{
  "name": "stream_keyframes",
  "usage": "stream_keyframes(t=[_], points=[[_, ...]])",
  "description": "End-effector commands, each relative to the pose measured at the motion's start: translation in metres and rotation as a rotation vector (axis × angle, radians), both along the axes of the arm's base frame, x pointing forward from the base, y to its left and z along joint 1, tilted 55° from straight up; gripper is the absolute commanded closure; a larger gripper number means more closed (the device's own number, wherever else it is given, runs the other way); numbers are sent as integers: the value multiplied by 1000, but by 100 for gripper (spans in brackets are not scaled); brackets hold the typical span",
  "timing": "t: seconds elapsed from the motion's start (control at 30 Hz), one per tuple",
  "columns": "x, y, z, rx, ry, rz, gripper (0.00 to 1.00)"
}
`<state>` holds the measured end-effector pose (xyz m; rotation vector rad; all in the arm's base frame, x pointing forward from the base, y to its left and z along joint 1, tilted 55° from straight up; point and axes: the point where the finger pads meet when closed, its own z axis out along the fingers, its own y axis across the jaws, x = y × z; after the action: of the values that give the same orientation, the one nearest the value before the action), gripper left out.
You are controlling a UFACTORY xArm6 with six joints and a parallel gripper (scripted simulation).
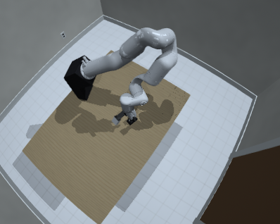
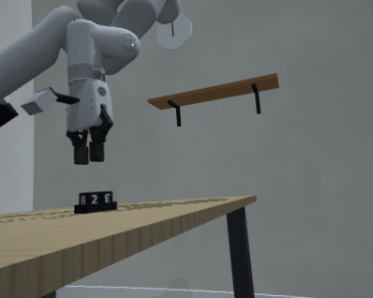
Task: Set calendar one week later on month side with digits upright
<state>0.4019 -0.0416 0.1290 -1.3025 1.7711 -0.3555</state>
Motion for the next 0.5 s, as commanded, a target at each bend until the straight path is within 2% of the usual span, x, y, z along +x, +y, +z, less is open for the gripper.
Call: stream_keyframes(t=[0.0,0.47], points=[[0,0,0,0,0,-1,53],[2,1,-2,-1,-1,-1,53]])
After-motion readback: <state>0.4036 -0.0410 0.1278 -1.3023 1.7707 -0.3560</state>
